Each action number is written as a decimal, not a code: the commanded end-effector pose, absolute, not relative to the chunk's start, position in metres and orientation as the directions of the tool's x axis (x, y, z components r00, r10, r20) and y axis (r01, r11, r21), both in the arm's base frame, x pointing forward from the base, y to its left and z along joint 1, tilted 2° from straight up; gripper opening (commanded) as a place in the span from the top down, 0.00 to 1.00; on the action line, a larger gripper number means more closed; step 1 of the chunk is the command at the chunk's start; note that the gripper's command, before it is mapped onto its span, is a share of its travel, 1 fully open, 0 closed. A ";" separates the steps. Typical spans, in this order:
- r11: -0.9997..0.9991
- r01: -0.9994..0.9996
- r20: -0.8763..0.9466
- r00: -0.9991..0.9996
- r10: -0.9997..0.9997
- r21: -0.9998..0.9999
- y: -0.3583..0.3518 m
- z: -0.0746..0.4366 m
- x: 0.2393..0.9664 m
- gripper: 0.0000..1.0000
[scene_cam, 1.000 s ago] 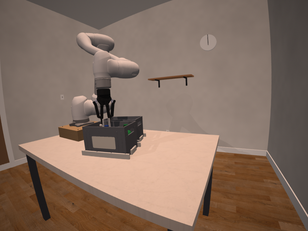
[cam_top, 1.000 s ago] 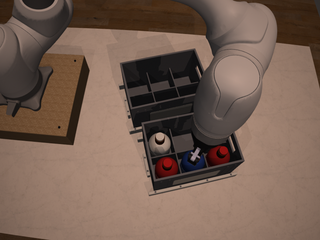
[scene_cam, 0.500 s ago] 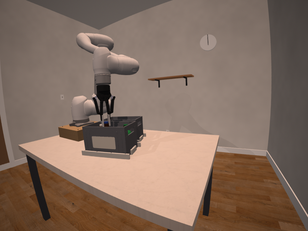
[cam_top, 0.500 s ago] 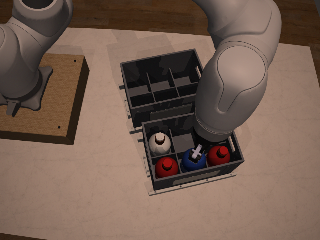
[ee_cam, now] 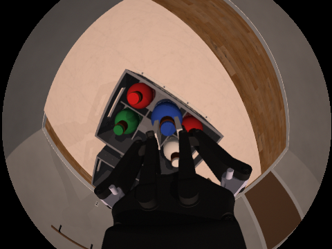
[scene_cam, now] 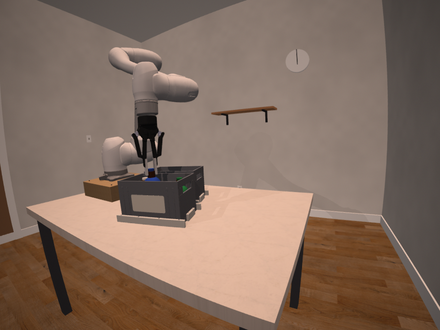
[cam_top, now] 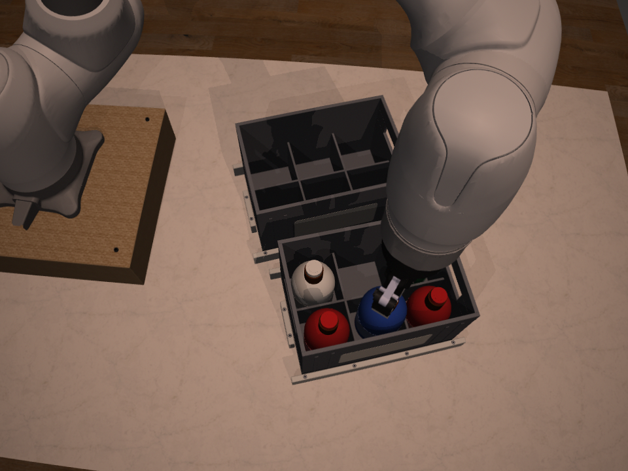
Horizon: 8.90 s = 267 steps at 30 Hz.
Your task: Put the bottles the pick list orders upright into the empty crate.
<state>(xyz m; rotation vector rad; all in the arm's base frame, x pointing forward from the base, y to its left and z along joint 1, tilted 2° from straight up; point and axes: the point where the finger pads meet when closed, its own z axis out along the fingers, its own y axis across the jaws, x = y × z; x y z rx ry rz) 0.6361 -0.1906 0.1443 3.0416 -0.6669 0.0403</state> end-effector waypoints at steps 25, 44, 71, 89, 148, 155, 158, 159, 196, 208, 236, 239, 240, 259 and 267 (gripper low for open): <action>-0.908 -0.419 0.031 0.908 -0.418 0.021 -0.189 0.185 0.635 1.00; -0.908 -0.419 0.031 0.908 -0.418 0.021 -0.188 0.213 0.635 1.00; -0.908 -0.419 0.031 0.908 -0.418 0.021 -0.187 0.252 0.634 1.00; -0.908 -0.419 0.031 0.908 -0.418 0.021 -0.187 0.269 0.634 1.00; -0.908 -0.419 0.031 0.908 -0.418 0.021 -0.113 0.265 0.558 1.00; -0.908 -0.419 0.031 0.908 -0.418 0.021 -0.106 0.265 0.551 1.00; -0.908 -0.419 0.031 0.908 -0.418 0.021 -0.102 0.265 0.546 1.00; -0.908 -0.419 0.031 0.908 -0.418 0.021 -0.100 0.265 0.545 1.00; -0.908 -0.419 0.031 0.908 -0.418 0.021 -0.054 0.262 0.497 1.00; -0.908 -0.419 0.031 0.908 -0.418 0.021 -0.040 0.261 0.483 1.00; -0.908 -0.419 0.031 0.908 -0.418 0.021 -0.006 0.260 0.447 1.00; -0.908 -0.419 0.031 0.908 -0.418 0.021 -0.002 0.259 0.443 1.00; -0.908 -0.419 0.031 0.908 -0.418 0.021 -0.002 0.259 0.443 1.00; -0.908 -0.419 0.031 0.908 -0.418 0.021 -0.004 0.259 0.444 1.00; -0.908 -0.419 0.031 0.908 -0.418 0.021 -0.005 0.259 0.444 1.00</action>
